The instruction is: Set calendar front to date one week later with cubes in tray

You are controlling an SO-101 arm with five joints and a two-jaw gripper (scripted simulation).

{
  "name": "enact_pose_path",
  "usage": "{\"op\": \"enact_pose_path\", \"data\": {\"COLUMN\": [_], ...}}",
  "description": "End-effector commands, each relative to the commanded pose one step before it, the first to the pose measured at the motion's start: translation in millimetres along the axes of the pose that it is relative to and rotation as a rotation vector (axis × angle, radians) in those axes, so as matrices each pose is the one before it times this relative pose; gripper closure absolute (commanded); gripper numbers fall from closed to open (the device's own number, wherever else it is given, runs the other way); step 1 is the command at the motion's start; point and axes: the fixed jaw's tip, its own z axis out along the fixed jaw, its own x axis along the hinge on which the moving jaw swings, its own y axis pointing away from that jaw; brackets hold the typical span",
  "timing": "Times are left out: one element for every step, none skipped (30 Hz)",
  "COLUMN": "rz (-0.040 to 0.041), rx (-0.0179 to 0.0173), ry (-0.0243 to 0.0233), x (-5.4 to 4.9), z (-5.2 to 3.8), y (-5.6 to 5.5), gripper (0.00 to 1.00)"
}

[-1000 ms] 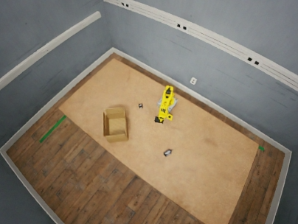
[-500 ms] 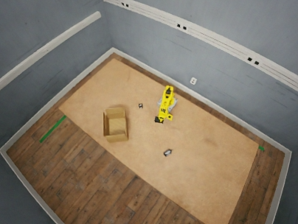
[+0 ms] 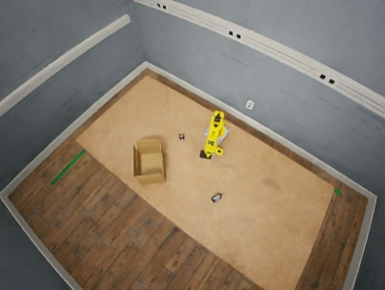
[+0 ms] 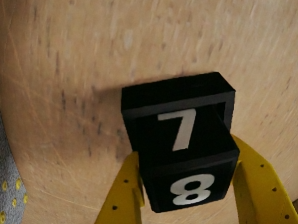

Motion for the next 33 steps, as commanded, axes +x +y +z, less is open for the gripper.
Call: {"op": "enact_pose_path", "data": {"rz": [-0.00581,0.0,0.0,0.0,0.0,0.0,-0.00001,0.0,0.0,0.0,0.0,0.0,0.0,0.0,0.0,0.0,0.0,0.0,0.0,0.0,0.0,0.0,0.0,0.0,0.0,0.0,0.0,0.0,0.0,0.0,0.0,0.0,0.0], "rx": [-0.00223,0.0,0.0,0.0,0.0,0.0,0.00001,0.0,0.0,0.0,0.0,0.0,0.0,0.0,0.0,0.0,0.0,0.0,0.0,0.0,0.0,0.0,0.0,-0.00001,0.0,0.0,0.0,0.0,0.0,0.0,0.0,0.0,0.0], "ry": [-0.00149,0.0,0.0,0.0,0.0,0.0,0.0,0.0,0.0,0.0,0.0,0.0,0.0,0.0,0.0,0.0,0.00003,0.0,0.0,0.0,0.0,0.0,0.0,0.0,0.0,0.0,0.0,0.0,0.0,0.0,0.0,0.0,0.0], "x": [-1.8,-0.01,0.0,0.0,0.0,0.0,0.0,0.0,0.01,0.02,0.02,0.02,0.03,0.03,0.03,0.02,0.02,0.01,0.01,0.01,0.0,0.0,0.0,0.0,0.0,0.01,0.01,0.01,0.01,0.01,0.02,0.01,0.01], "z": [-1.683,-0.114,-0.048,-0.006,0.0,0.0,-0.012,-0.048,-0.108,-0.186,-0.257,-0.317,-0.353,-0.365,-0.359,-0.323,-0.258,-0.192,-0.12,-0.048,-0.006,0.0,0.0,-0.013,-0.048,-0.113,-0.185,-0.256,-0.316,-0.358,-0.364,-0.358,-0.322], "y": [-0.53,0.0,0.0,0.0,0.0,0.0,-0.01,-0.05,-0.11,-0.19,-0.25,-0.31,-0.34,-0.35,-0.34,-0.31,-0.25,-0.18,-0.11,-0.05,-0.01,0.0,0.0,-0.01,-0.02,-0.07,-0.11,-0.16,-0.19,-0.21,-0.21,-0.21,-0.19], "gripper": [1.0,1.0,1.0,1.0,1.0,1.0,1.0,1.0,1.0,1.0,1.0,1.0,1.0,1.0,1.0,1.0,1.0,1.0,1.0,1.0,1.0,1.0,1.0,1.0,1.0,1.0,1.0,1.0,1.0,1.0,1.0,1.0,1.0]}}
